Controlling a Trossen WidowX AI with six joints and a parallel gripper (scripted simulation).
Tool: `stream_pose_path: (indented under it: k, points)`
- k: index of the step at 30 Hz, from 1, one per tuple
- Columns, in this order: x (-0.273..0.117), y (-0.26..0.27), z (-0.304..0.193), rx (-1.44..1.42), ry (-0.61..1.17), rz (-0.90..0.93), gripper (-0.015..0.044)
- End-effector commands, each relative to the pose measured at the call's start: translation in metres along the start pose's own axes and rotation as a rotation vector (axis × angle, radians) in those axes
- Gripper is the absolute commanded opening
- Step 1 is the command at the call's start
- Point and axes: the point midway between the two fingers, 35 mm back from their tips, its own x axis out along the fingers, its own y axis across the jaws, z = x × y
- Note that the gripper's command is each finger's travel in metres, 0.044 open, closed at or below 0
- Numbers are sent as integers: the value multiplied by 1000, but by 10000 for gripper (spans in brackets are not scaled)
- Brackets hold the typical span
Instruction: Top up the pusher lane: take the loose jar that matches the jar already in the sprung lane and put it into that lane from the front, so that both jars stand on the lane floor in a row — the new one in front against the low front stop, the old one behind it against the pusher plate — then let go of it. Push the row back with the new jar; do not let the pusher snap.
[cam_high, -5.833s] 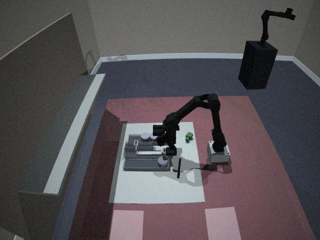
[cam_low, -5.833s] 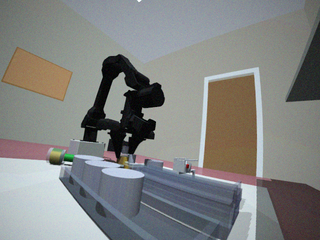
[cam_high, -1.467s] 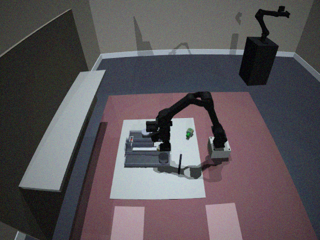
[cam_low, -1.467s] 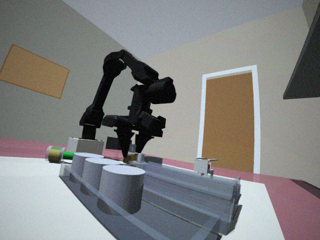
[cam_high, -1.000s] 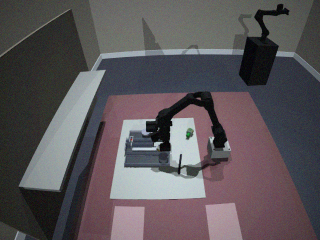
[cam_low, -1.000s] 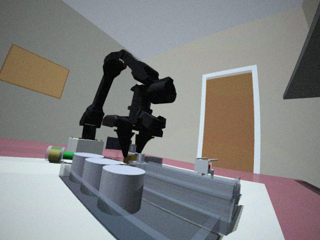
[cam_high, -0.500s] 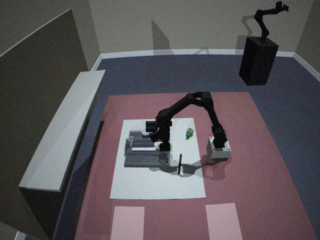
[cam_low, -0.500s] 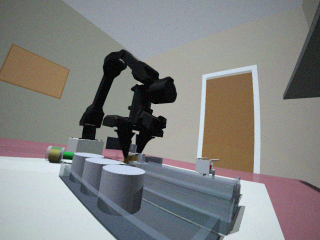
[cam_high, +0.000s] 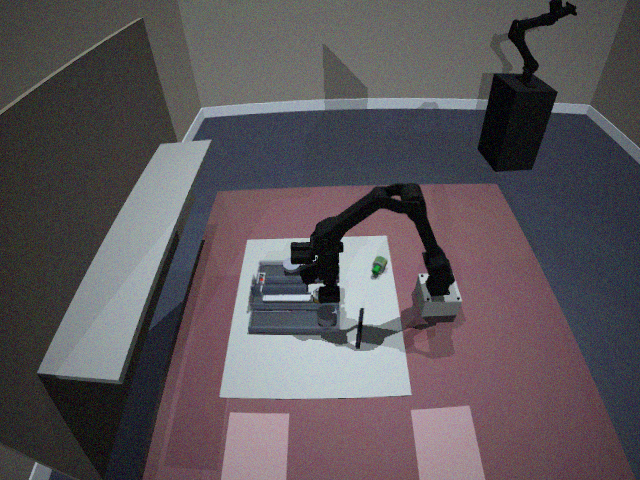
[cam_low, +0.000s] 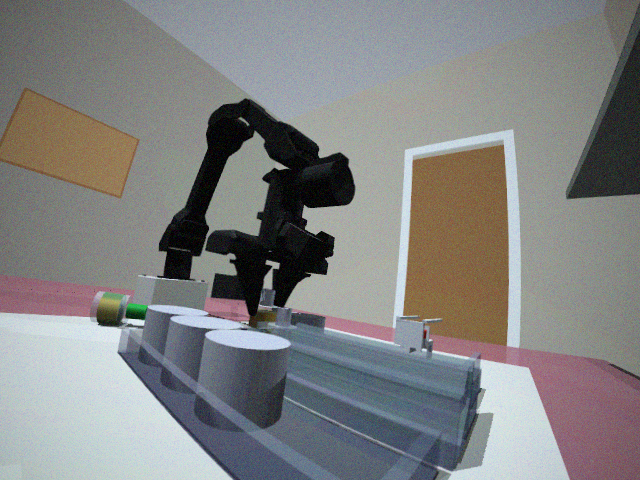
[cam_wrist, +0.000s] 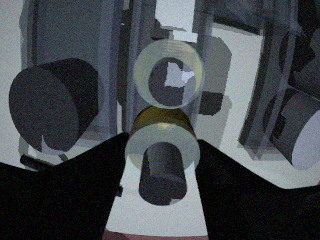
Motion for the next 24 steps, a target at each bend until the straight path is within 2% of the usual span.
stream_pose_path:
  k: [1,24]
  points:
    - [-3,0,9,3,-29,2,0]
    - [2,0,10,3,-29,2,0]
